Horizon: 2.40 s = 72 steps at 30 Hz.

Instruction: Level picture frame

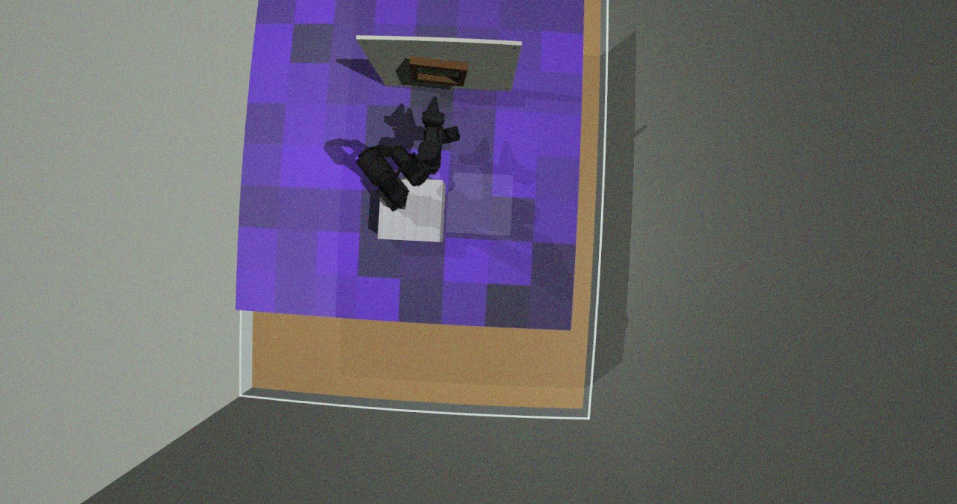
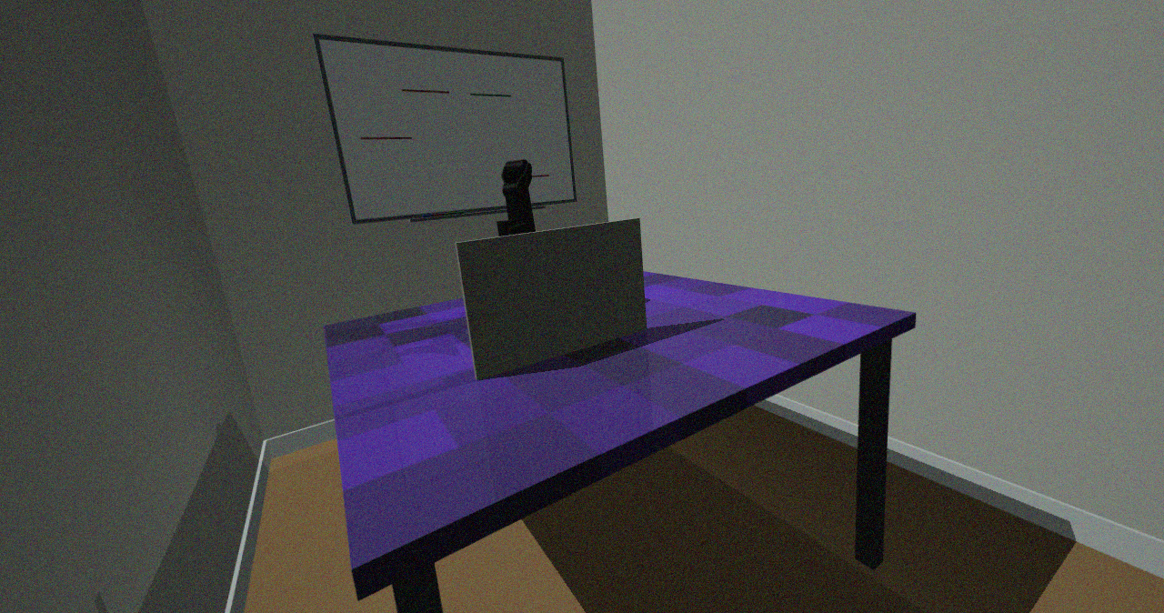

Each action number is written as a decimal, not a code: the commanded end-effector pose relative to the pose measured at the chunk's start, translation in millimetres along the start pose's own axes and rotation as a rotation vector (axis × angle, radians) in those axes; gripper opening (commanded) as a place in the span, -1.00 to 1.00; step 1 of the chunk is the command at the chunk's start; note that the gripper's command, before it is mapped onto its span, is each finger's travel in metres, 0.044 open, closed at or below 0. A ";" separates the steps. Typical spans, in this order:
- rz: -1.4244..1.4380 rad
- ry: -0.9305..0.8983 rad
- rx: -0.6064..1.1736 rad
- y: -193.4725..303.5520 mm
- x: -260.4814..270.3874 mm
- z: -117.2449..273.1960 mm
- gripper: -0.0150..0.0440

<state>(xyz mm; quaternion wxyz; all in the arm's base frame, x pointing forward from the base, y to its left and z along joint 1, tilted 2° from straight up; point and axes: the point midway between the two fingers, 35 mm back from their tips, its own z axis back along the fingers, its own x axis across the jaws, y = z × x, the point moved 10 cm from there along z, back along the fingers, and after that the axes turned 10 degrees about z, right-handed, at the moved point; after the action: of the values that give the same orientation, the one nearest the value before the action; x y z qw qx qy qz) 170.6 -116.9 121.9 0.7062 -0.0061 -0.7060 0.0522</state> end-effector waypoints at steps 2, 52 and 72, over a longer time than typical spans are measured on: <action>0.008 0.000 -0.004 -0.8 -1.3 -3.0 0.39; -0.018 -0.040 -0.006 -3.4 -0.4 -99.6 0.39; -0.018 -0.042 -0.007 -2.8 1.1 -121.6 0.39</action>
<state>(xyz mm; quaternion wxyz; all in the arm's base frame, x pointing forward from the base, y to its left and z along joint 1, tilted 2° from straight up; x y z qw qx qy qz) 289.9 -111.2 123.9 0.6906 -0.0016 -0.7218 0.0460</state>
